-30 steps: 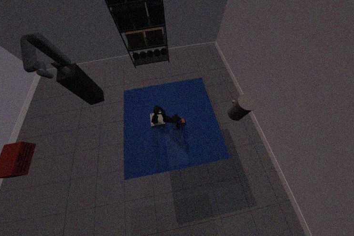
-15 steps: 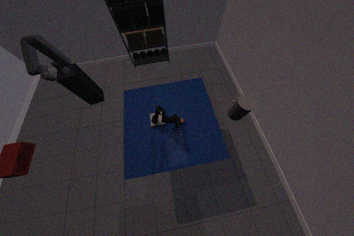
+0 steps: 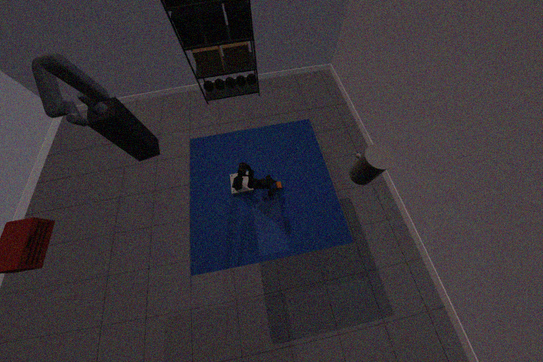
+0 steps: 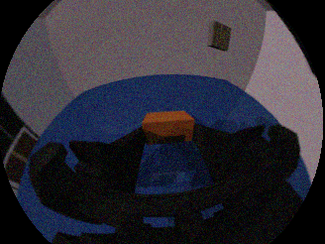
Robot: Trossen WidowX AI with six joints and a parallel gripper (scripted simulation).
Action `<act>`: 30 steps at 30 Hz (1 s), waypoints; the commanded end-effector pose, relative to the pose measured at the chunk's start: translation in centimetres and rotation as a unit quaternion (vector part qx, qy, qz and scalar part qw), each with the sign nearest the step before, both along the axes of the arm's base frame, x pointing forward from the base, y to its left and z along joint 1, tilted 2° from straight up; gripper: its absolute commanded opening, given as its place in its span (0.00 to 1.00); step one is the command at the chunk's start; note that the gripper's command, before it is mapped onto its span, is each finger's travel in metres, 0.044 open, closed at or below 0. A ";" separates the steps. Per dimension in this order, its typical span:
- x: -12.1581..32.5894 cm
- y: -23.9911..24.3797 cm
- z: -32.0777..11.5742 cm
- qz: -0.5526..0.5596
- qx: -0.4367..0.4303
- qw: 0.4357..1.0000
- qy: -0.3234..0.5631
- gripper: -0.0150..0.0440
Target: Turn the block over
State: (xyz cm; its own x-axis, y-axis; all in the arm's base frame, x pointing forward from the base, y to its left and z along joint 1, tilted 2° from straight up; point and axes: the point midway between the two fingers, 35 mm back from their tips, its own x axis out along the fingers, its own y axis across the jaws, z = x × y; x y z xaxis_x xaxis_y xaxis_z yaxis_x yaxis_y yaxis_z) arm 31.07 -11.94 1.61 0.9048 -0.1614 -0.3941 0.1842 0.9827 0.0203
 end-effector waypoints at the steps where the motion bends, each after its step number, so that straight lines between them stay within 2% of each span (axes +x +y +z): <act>1: 0.0 0.1 0.1 0.001 0.003 1.000 -0.003 0.61; 10: 0.0 0.1 0.1 0.001 0.003 1.000 -0.003 1.00; 30: 0.0 0.1 0.1 0.001 0.003 1.000 -0.003 1.00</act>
